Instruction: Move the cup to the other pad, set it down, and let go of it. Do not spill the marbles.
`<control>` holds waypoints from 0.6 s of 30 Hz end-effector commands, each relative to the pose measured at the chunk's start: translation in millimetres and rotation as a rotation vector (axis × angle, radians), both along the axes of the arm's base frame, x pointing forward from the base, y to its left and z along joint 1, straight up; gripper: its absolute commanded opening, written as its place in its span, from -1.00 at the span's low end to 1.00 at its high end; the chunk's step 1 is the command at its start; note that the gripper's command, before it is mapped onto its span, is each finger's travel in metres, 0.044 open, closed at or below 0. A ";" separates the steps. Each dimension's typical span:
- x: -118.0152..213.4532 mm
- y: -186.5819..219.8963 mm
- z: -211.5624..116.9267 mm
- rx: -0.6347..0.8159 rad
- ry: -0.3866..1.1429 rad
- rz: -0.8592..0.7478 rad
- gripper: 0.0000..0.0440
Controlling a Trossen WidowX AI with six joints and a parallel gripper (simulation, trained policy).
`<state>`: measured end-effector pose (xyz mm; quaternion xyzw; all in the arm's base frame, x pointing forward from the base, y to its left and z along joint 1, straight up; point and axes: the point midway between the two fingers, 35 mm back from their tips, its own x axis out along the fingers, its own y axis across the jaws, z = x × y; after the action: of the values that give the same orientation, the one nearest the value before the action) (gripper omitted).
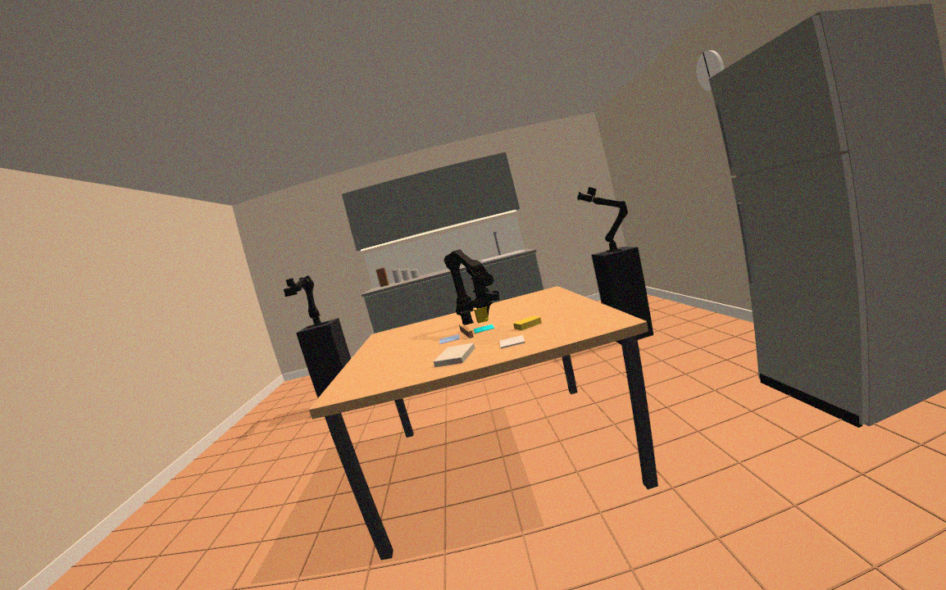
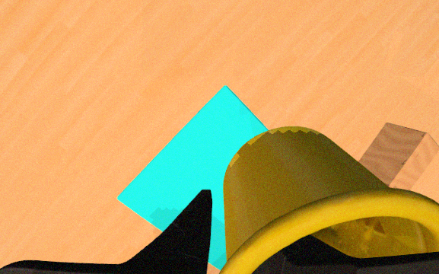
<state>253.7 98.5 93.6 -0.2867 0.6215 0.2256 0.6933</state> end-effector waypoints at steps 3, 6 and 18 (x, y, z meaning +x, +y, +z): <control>-8.1 0.0 -14.0 -0.006 -0.001 -0.020 -0.99; -12.6 -0.7 -20.4 -0.009 0.004 -0.029 -0.95; -15.9 -6.3 -36.6 -0.003 -0.019 -0.064 -0.72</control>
<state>237.5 94.3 59.9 -0.2746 0.6263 0.2063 0.6999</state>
